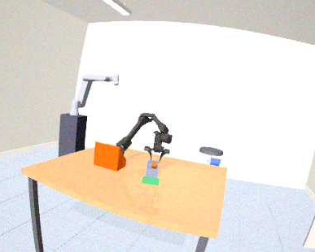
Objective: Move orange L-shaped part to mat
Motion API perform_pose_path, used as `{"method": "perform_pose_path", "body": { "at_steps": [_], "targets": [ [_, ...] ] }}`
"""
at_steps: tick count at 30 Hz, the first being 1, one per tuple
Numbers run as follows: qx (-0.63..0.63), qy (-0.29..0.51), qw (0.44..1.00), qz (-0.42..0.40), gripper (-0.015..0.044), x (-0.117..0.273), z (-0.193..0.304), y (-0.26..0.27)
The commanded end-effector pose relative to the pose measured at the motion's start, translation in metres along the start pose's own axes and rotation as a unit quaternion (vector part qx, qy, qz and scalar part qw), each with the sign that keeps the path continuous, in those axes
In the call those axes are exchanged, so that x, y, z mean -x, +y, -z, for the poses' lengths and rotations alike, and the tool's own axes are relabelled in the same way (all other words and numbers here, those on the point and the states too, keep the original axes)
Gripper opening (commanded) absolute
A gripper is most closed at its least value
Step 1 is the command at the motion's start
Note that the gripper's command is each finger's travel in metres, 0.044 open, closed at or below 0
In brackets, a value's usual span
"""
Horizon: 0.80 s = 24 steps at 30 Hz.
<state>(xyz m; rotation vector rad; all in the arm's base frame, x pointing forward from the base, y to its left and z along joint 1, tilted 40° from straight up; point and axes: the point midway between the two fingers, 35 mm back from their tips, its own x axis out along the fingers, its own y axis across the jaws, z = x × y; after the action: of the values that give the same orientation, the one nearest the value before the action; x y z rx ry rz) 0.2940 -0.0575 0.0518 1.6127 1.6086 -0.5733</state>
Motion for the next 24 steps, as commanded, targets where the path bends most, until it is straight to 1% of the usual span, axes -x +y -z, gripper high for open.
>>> {"method": "perform_pose_path", "body": {
  "at_steps": [1,23,24],
  "targets": [
    [-0.004,0.002,1.0,0.0,0.028,-0.007,0.0,0.0],
    [-0.004,0.003,1.0,0.0,0.028,-0.041,0.001,-0.001],
    [0.0,0.001,1.0,0.0,0.0254,-0.037,0.001,0.0]
  ]
}}
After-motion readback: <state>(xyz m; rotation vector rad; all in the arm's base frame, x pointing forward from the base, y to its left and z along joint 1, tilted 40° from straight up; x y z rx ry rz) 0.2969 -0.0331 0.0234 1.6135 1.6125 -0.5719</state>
